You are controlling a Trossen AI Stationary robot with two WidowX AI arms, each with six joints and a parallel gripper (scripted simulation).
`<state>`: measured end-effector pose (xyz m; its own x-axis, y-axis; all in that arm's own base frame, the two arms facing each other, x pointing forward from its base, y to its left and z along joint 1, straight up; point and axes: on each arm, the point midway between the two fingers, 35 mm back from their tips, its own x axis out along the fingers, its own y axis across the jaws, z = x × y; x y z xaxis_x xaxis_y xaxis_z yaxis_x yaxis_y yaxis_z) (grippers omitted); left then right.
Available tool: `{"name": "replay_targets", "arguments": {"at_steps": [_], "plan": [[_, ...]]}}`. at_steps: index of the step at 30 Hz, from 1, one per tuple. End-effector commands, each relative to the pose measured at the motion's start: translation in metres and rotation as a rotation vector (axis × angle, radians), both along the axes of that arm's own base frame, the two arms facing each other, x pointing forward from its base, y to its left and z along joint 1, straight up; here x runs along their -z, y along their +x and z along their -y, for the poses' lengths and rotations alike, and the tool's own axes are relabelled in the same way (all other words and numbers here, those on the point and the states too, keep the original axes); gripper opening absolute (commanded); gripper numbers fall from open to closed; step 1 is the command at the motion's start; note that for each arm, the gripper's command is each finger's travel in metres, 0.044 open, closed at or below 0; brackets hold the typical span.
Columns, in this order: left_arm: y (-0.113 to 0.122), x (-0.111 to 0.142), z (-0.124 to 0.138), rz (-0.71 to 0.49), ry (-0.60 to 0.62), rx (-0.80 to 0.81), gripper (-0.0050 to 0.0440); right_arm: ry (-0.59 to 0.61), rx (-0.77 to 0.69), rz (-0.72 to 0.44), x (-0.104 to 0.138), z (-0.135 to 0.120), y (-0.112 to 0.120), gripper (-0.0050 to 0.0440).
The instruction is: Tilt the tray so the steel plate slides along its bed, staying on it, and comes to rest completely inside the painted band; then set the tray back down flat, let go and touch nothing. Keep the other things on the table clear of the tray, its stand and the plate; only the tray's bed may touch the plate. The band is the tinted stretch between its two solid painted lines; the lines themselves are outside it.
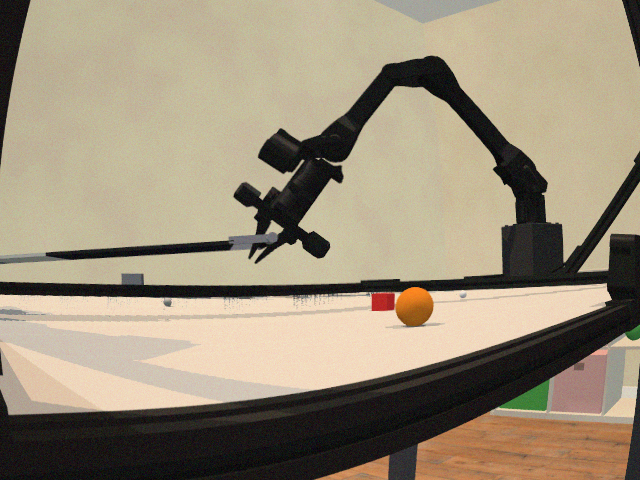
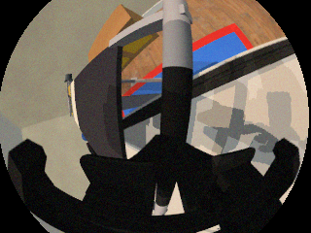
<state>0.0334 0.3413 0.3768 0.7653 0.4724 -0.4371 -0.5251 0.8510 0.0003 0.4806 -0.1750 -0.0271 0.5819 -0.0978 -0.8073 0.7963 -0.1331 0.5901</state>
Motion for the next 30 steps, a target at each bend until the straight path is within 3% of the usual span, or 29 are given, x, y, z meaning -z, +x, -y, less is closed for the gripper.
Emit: {"name": "replay_targets", "arguments": {"at_steps": [1,30], "plan": [[0.0,0.0,0.0,0.001,0.0,0.003,0.044,0.001,0.002,-0.004,-0.009,0.001,-0.003,0.0],[0.0,0.0,0.0,0.001,0.0,0.003,0.044,-0.001,0.002,0.012,-0.03,0.001,-0.002,0.0]]}}
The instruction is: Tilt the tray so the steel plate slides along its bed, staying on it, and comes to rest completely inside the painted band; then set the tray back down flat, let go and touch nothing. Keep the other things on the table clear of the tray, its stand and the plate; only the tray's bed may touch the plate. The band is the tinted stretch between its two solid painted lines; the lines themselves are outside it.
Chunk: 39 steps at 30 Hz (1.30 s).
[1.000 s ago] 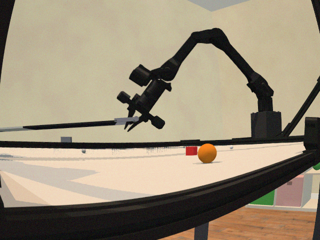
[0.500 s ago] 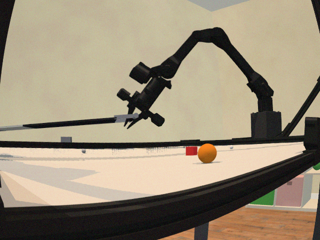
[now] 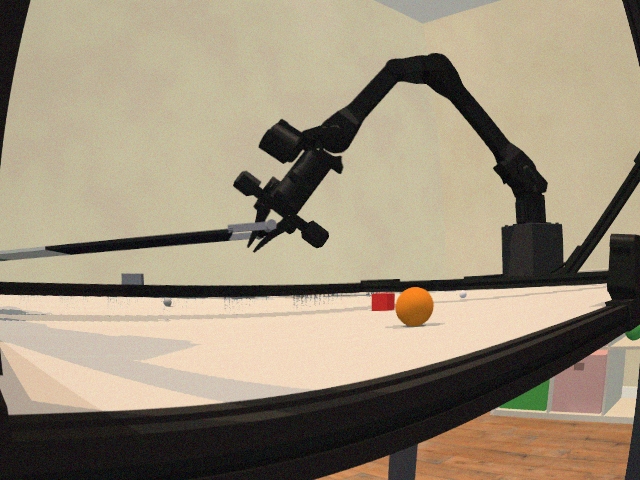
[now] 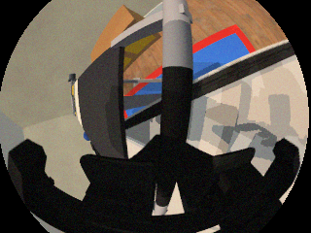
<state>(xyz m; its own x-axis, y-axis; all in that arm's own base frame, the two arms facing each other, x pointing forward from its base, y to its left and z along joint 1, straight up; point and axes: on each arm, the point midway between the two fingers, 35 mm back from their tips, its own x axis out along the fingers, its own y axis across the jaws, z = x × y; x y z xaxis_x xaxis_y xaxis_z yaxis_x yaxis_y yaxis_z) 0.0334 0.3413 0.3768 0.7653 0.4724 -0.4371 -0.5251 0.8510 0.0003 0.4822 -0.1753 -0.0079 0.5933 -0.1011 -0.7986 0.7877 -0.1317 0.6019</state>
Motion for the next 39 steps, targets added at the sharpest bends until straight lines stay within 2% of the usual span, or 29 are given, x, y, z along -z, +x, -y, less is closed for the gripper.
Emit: {"name": "replay_targets", "arguments": {"at_steps": [1,21,25,26,30,34,39], "plan": [[0.0,0.0,0.0,0.001,0.0,0.003,0.044,0.002,0.001,-0.002,-0.012,0.001,-0.003,0.0],[0.0,0.0,0.0,0.001,0.0,0.003,0.044,0.0,0.001,0.01,-0.025,0.001,-0.002,0.0],[0.0,0.0,0.0,0.001,0.0,0.003,0.044,0.001,0.001,0.001,-0.014,0.001,-0.003,0.0],[0.0,0.0,0.0,0.001,0.0,0.003,0.044,0.001,0.001,0.001,0.012,0.0,-0.005,0.0],[0.0,0.0,0.0,0.001,0.0,0.003,0.044,0.003,0.001,-0.009,0.03,0.0,-0.006,0.0],[0.0,0.0,0.0,0.001,0.0,0.003,0.044,0.006,0.001,-0.025,0.041,0.0,-0.006,0.0],[0.0,0.0,0.0,0.001,0.0,0.003,0.044,0.006,0.001,-0.029,0.043,0.0,-0.006,0.0]]}}
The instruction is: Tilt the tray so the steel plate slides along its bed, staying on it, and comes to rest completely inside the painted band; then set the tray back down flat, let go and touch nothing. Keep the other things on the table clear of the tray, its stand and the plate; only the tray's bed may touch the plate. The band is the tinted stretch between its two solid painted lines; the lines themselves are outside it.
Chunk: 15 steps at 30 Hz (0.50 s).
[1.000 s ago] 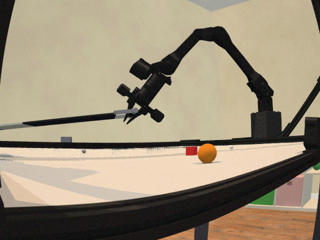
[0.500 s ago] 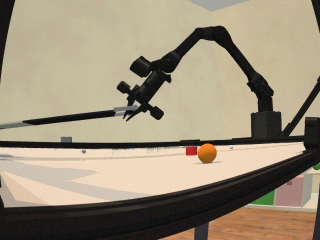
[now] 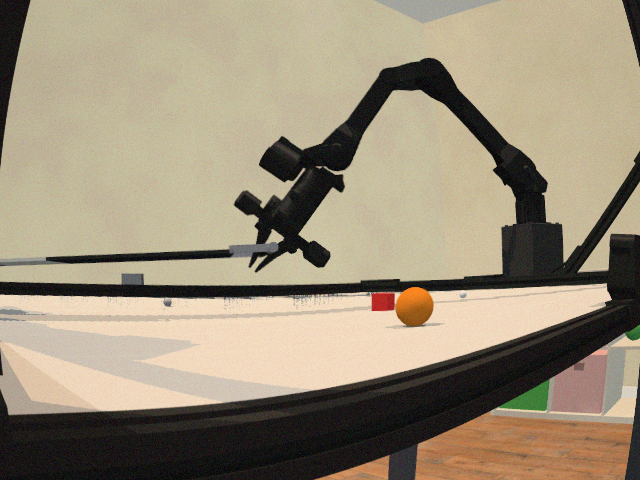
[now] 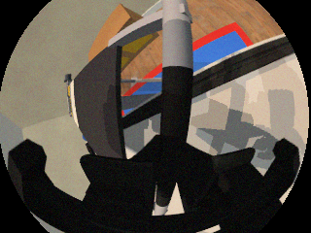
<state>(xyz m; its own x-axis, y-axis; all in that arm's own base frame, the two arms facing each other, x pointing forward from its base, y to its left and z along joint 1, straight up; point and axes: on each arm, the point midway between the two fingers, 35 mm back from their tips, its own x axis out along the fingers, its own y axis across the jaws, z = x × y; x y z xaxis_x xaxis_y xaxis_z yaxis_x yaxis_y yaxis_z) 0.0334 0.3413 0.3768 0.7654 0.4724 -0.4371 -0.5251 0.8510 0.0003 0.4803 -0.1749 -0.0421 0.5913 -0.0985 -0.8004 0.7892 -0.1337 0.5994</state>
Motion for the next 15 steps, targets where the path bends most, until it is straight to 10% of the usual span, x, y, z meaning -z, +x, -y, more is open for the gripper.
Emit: {"name": "replay_targets", "arguments": {"at_steps": [1,15], "plan": [[0.0002,0.0001,0.0002,0.001,0.0,0.003,0.044,0.003,0.001,-0.027,0.0085,0.0004,-0.0044,0.0],[0.0002,0.0001,0.0002,0.001,0.0,0.003,0.044,0.003,0.001,-0.027,-0.0001,0.0004,-0.0041,0.0]]}}
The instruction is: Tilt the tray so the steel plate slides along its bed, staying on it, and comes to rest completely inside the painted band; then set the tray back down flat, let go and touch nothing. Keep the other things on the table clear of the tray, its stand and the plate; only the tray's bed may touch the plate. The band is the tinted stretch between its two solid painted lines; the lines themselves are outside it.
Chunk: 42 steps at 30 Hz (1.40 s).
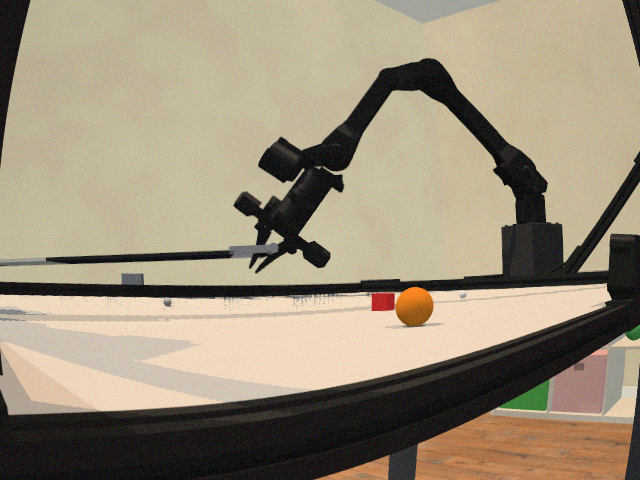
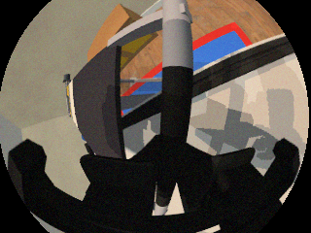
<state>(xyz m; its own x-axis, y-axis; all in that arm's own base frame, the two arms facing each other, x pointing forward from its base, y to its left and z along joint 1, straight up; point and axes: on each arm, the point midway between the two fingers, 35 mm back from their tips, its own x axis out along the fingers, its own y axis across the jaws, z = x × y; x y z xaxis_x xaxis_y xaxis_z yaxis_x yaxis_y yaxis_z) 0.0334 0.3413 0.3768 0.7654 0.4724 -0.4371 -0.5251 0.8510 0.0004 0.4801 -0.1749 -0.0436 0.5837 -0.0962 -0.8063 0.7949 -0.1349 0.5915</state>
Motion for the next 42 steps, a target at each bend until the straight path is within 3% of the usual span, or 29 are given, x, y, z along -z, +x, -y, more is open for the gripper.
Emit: {"name": "replay_targets", "arguments": {"at_steps": [1,42], "plan": [[0.0,0.0,0.0,0.001,0.0,0.003,0.044,0.001,0.001,-0.017,-0.002,0.0,-0.004,0.0],[0.0,0.0,0.0,0.001,0.0,0.003,0.044,-0.002,0.001,-0.002,-0.031,0.001,-0.002,0.0]]}}
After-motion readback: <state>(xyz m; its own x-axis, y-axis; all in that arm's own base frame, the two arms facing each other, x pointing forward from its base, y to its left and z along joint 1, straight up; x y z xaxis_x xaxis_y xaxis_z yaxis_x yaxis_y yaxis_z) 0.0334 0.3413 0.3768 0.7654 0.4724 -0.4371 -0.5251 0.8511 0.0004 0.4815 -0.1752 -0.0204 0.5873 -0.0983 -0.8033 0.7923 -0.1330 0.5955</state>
